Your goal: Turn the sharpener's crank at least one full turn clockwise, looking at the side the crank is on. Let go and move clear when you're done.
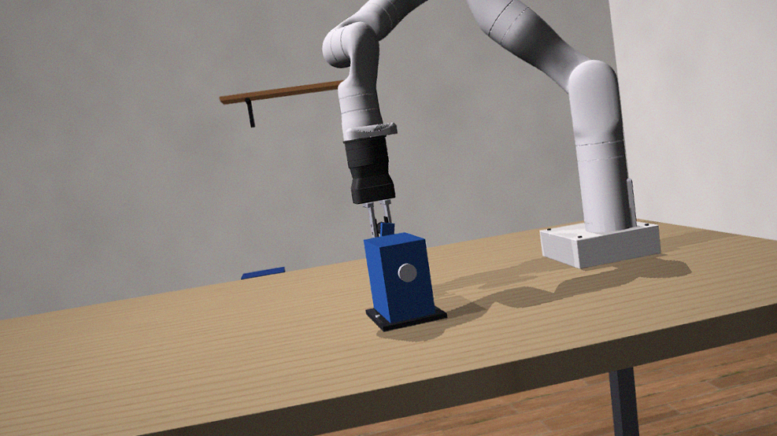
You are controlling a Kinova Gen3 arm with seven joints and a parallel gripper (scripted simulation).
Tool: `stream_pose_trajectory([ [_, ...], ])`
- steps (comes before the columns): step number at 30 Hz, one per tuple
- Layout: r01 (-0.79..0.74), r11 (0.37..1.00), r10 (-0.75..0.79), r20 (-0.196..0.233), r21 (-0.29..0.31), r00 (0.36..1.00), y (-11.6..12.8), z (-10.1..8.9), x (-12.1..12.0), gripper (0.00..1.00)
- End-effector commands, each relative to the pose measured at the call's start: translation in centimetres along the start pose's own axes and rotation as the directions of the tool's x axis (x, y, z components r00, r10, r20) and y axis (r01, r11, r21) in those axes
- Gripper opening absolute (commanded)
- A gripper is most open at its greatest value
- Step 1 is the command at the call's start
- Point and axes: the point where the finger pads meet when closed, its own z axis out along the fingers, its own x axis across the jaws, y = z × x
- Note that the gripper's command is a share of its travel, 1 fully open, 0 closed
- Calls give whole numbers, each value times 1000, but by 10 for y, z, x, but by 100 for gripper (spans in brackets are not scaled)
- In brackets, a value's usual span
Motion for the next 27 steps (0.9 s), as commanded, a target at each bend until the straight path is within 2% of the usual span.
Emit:
stream_pose_trajectory([
  [1, -2, 1000, 2, -6, 0, 1000, 0, -2, 9, 0],
  [27, -2, 1000, 2, -6, 0, 1000, 0, -2, 12, 0],
])
